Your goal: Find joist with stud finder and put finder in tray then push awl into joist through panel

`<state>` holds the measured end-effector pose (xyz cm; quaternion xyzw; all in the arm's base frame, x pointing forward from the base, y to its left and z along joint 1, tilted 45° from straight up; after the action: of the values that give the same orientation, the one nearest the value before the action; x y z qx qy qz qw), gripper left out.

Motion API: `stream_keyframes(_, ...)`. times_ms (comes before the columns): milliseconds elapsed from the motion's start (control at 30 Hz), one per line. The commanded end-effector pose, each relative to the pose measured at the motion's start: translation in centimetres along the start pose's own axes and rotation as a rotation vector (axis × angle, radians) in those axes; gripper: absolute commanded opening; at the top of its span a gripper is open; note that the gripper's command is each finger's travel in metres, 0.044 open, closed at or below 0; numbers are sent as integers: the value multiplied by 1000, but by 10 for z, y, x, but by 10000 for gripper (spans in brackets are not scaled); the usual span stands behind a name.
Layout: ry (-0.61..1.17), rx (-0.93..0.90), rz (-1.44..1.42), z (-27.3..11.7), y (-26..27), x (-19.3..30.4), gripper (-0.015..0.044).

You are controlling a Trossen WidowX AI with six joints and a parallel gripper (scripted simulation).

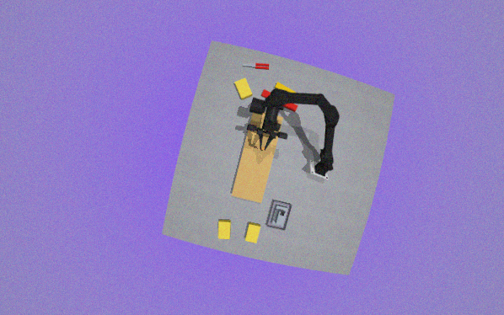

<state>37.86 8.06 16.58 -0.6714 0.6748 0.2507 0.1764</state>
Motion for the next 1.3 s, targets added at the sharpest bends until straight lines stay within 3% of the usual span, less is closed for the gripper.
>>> stream_keyframes(0,-9,5,-10,-2,-1,-2,0)
stream_keyframes(1267,-7,6,-10,6,-6,45,0)
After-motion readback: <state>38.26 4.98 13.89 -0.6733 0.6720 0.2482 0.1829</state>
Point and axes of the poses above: the point midway between the two fingers, 35 mm back from their tips, its own z axis out along the fingers, its own y axis across the jaws, x = y × z, the point moved 4 cm from there along -z, back along the fingers, and after that the axes turned 4 degrees about z, right-handed, at the moved point
